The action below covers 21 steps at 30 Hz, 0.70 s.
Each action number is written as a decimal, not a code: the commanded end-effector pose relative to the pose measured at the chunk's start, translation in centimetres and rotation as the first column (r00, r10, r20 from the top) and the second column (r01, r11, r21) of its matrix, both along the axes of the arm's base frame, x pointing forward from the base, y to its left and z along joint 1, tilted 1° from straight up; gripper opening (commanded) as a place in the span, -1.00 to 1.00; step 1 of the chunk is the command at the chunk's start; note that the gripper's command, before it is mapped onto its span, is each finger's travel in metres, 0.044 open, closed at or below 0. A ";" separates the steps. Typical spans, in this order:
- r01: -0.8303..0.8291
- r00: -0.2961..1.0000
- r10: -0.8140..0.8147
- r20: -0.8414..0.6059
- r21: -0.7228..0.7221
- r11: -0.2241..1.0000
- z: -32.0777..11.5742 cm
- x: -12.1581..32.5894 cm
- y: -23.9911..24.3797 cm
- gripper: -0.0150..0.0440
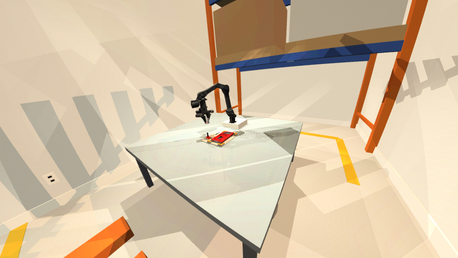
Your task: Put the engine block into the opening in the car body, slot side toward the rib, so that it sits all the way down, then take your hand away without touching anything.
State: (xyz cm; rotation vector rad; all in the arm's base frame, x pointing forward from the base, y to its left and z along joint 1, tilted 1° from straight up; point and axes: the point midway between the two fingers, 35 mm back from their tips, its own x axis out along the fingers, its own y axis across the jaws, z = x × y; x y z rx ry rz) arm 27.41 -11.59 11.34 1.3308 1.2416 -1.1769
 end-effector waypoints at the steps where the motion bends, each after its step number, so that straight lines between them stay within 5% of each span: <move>1: -0.005 1.000 0.005 -0.003 0.107 0.994 -0.3 0.0 -0.4 -0.49; 15: -0.020 1.000 0.005 0.030 0.542 0.840 -0.8 -0.1 -1.9 -0.49; 21: -0.020 0.999 0.001 0.034 0.561 0.828 -1.9 -0.3 -2.0 -0.49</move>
